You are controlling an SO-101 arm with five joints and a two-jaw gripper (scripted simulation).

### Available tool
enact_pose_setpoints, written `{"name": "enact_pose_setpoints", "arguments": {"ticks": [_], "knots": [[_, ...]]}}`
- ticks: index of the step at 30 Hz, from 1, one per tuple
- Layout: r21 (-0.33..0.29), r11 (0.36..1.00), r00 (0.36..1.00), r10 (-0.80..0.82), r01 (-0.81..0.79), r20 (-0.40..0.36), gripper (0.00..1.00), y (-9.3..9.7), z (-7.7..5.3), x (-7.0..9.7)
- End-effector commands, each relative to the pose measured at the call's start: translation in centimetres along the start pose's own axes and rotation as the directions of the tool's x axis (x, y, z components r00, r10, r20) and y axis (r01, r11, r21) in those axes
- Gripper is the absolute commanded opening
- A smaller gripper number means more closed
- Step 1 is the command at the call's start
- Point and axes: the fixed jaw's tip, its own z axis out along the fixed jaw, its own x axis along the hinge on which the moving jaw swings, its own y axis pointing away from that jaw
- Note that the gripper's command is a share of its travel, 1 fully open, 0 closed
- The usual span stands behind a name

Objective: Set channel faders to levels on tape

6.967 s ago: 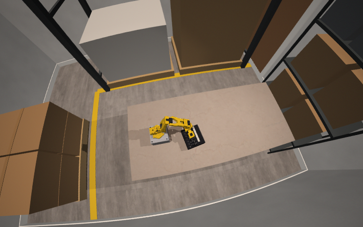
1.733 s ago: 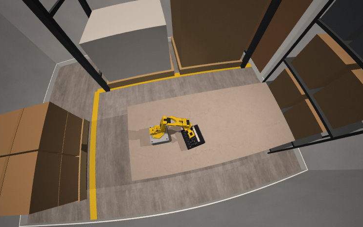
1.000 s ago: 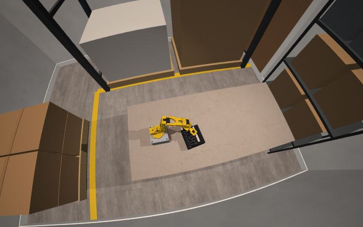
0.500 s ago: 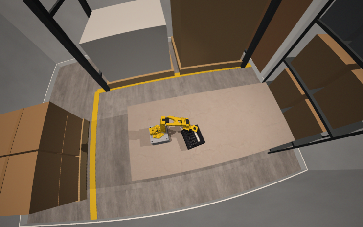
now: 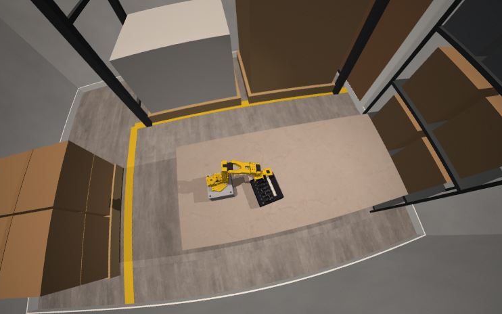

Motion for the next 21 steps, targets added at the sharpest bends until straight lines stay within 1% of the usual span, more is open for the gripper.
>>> {"name": "enact_pose_setpoints", "arguments": {"ticks": [1, 4, 7, 9, 10, 15, 21], "knots": [[-0.003, 0.984, 0.984, -0.176, 0.176, -0.003, 0.00, 0.22, -0.31, 0.50], [-0.003, 0.954, 0.954, -0.300, 0.300, -0.003, 0.00, 0.24, -0.44, 0.69], [-0.004, 0.909, 0.909, -0.417, 0.417, -0.003, 0.00, 0.24, -0.58, 0.86], [-0.004, 0.909, 0.909, -0.417, 0.417, -0.003, 0.00, 0.24, -0.58, 0.86], [-0.004, 0.891, 0.891, -0.454, 0.454, -0.002, 0.00, 0.24, -0.62, 0.92], [-0.004, 0.782, 0.782, -0.623, 0.623, -0.002, 0.00, 0.21, -0.82, 1.20], [-0.004, 0.623, 0.623, -0.782, 0.782, -0.001, 0.00, 0.16, -1.05, 1.48]]}}
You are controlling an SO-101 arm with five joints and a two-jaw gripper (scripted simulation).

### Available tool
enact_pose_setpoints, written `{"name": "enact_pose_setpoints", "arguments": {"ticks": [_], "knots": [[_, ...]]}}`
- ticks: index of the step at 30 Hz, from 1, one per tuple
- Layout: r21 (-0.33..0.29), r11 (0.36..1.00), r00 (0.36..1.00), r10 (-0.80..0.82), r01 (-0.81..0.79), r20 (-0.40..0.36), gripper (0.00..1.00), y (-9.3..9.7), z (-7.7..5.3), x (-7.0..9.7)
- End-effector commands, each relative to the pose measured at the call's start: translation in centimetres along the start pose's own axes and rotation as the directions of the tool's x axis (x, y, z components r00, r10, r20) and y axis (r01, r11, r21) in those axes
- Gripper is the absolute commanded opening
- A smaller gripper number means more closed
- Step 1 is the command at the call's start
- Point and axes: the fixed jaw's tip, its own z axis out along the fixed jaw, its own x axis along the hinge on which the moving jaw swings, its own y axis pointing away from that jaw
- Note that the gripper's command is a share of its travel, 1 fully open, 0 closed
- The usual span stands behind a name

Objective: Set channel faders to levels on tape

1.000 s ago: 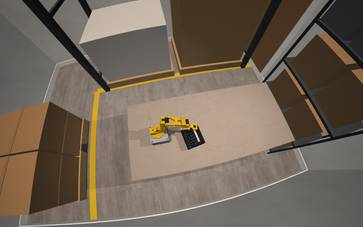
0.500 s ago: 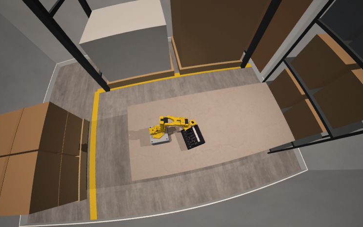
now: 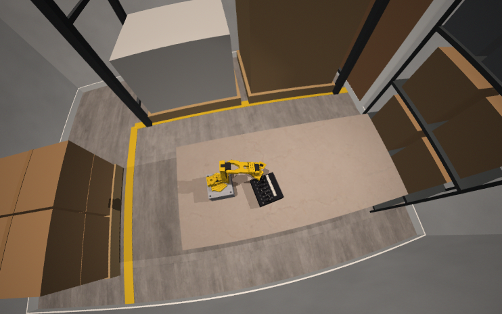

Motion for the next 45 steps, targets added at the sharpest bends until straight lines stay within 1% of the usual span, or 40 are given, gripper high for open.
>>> {"name": "enact_pose_setpoints", "arguments": {"ticks": [1, 3, 5, 8, 14, 20, 22, 29, 35, 45], "knots": [[-0.005, 0.988, 0.988, -0.155, 0.155, -0.001, 0.00, 0.44, -0.26, 0.20], [-0.005, 0.975, 0.975, -0.222, 0.222, 0.000, 0.00, 0.48, -0.33, 0.27], [-0.005, 0.975, 0.975, -0.222, 0.222, 0.000, 0.00, 0.48, -0.33, 0.27], [-0.005, 0.949, 0.949, -0.316, 0.316, 0.000, 0.00, 0.53, -0.42, 0.37], [-0.005, 0.880, 0.880, -0.474, 0.474, 0.001, 0.00, 0.60, -0.59, 0.55], [-0.005, 0.806, 0.806, -0.592, 0.592, 0.002, 0.00, 0.65, -0.73, 0.68], [-0.005, 0.806, 0.806, -0.592, 0.592, 0.002, 0.00, 0.65, -0.73, 0.68], [-0.004, 0.730, 0.730, -0.683, 0.683, 0.002, 0.00, 0.68, -0.84, 0.79], [-0.004, 0.684, 0.684, -0.729, 0.729, 0.003, 0.00, 0.69, -0.90, 0.85], [-0.004, 0.653, 0.653, -0.757, 0.757, 0.003, 0.00, 0.70, -0.94, 0.88]]}}
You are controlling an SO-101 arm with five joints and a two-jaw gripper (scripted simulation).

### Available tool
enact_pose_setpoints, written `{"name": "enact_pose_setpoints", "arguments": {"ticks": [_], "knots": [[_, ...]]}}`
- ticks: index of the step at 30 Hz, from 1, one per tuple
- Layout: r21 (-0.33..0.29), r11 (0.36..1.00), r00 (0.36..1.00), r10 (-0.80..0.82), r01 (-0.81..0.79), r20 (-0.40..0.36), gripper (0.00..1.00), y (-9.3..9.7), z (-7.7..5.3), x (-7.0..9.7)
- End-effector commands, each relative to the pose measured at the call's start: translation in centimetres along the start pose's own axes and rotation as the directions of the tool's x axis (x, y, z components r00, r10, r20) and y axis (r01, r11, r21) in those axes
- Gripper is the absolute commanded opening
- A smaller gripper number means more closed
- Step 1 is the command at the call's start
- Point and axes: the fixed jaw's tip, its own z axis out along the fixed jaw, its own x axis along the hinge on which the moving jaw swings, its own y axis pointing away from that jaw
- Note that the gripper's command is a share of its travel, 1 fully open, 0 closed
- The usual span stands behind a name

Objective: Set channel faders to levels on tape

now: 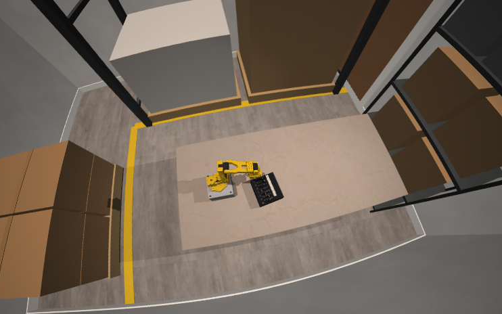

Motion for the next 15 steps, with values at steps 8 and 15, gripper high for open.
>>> {"name": "enact_pose_setpoints", "arguments": {"ticks": [8, 15], "knots": [[-0.009, 0.999, 0.999, -0.032, 0.032, 0.004, 0.00, 0.34, -0.10, -0.22], [-0.009, 0.999, 0.999, -0.032, 0.032, 0.004, 0.00, 0.27, -0.11, -0.21]]}}
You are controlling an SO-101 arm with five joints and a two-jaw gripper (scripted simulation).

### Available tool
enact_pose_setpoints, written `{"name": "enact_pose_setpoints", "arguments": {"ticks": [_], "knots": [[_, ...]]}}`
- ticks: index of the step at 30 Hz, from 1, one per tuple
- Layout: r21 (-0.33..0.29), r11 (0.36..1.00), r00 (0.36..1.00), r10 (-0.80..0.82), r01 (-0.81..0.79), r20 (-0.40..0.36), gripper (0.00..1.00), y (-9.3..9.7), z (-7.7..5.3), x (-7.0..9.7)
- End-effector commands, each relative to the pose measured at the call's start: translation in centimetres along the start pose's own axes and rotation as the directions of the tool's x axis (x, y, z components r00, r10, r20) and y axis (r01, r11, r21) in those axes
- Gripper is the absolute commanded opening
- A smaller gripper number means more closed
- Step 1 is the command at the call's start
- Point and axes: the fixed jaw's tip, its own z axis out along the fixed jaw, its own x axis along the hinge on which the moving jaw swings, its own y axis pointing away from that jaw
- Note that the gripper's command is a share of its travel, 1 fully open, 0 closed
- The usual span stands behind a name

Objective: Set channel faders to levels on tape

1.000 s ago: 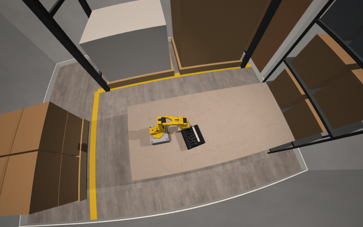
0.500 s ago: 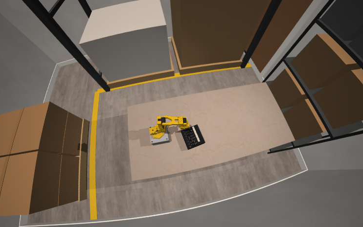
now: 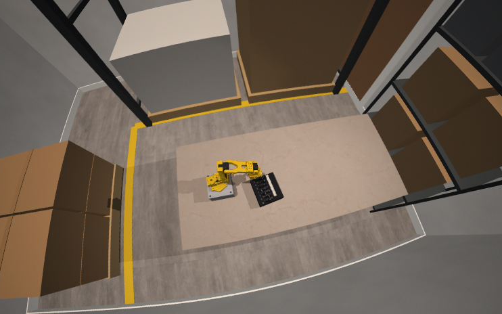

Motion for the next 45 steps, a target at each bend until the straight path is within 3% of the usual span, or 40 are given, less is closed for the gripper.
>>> {"name": "enact_pose_setpoints", "arguments": {"ticks": [1, 13, 28, 45], "knots": [[-0.009, 1.000, 1.000, -0.016, 0.016, 0.004, 0.00, 0.2, -0.1, -0.2], [-0.009, 1.000, 1.000, -0.016, 0.016, 0.004, 0.00, -1.9, -0.4, 0.4], [-0.009, 1.000, 1.000, -0.016, 0.016, 0.004, 0.00, -6.5, 0.5, 2.0], [-0.009, 1.000, 1.000, -0.016, 0.016, 0.004, 0.00, -7.5, 1.3, 2.5]]}}
